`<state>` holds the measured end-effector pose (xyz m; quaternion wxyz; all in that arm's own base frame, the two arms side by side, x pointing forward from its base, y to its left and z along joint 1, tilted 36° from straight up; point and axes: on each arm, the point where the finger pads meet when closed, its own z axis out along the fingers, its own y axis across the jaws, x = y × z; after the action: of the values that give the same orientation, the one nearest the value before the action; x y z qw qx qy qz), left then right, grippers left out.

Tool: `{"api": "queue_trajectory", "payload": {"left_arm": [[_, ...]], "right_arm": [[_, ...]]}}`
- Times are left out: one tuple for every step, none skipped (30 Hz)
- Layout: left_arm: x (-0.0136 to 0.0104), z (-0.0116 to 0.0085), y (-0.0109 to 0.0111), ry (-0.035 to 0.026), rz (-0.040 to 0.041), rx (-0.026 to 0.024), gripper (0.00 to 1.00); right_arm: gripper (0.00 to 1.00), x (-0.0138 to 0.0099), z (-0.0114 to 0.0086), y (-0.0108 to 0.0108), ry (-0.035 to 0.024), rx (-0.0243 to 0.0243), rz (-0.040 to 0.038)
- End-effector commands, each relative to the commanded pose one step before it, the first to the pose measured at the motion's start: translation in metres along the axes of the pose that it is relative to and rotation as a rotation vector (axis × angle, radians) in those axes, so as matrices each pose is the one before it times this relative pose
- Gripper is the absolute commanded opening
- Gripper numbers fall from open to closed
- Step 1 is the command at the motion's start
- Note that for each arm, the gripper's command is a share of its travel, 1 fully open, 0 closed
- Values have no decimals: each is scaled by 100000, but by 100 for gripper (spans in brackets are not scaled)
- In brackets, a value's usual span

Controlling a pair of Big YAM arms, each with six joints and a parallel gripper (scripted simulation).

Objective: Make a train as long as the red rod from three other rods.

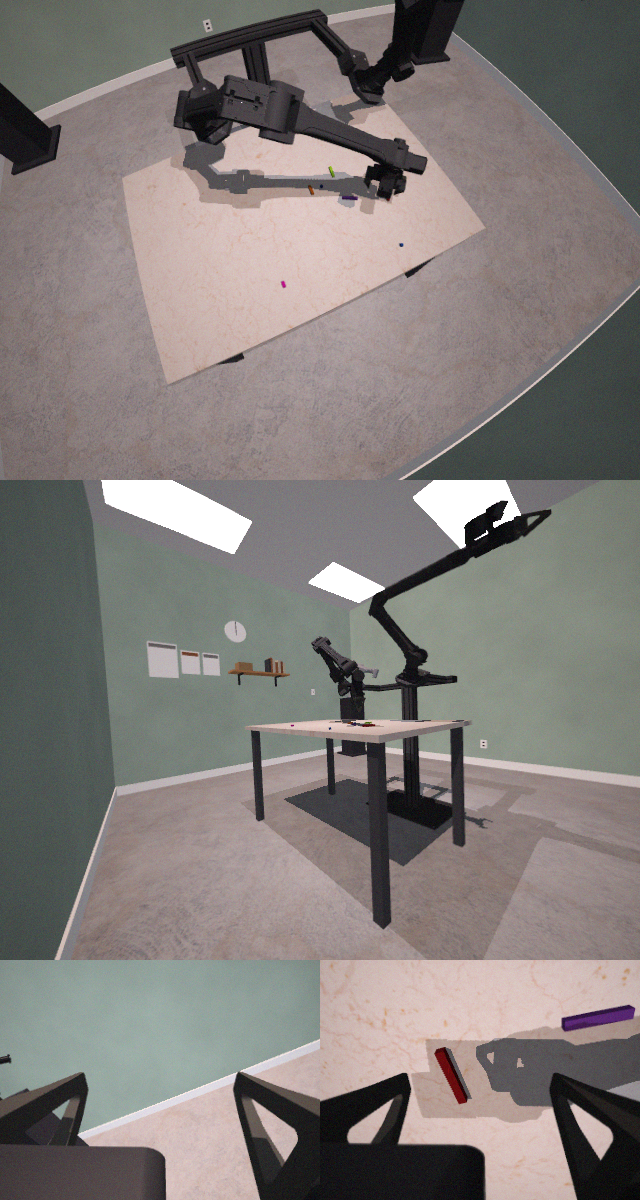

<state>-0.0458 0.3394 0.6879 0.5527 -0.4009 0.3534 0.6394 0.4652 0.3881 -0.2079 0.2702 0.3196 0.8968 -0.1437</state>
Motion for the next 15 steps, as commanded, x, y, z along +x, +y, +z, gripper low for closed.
{"api": "queue_trajectory", "payload": {"left_arm": [[-9, -293, 456, 726, -407, -1210, 100], [0, 0, 0, 0, 0, 0, 100], [0, 0, 0, 0, 0, 0, 100], [0, 0, 0, 0, 0, 0, 100], [0, 0, 0, 0, 0, 0, 100], [0, 0, 0, 0, 0, 0, 100], [0, 0, 0, 0, 0, 0, 100], [0, 0, 0, 0, 0, 0, 100], [0, 0, 0, 0, 0, 0, 100], [0, 0, 0, 0, 0, 0, 100], [0, 0, 0, 0, 0, 0, 100], [0, 0, 0, 0, 0, 0, 100], [0, 0, 0, 0, 0, 0, 100], [0, 0, 0, 0, 0, 0, 100], [0, 0, 0, 0, 0, 0, 100]], "right_arm": [[100, -760, 1285, 966, -57, 1105, -10322], [100, -48, 1, 108, -4, -6, -3637], [100, -58, 1, 117, -5, -6, -4040], [100, 0, 0, 0, 0, 0, 0], [100, 0, 0, 0, 0, 0, 0], [100, -65, 1, 127, 18, -12, -4442], [100, -81, 1, 133, -6, -7, -4840], [100, -68, 1, 100, -4, -5, -3769], [100, -53, 1, 74, 7, -8, -2849], [100, -55, 1, 73, 6, -7, -2878], [100, -58, 1, 70, -2, -4, -2850], [100, -69, 1, 87, -34, -71, -2852], [100, -52, 1, 47, 33, 61, -2833], [100, -80, 0, 92, -56, -103, -2858], [100, -49, 1, 34, 55, 93, -2840]]}}
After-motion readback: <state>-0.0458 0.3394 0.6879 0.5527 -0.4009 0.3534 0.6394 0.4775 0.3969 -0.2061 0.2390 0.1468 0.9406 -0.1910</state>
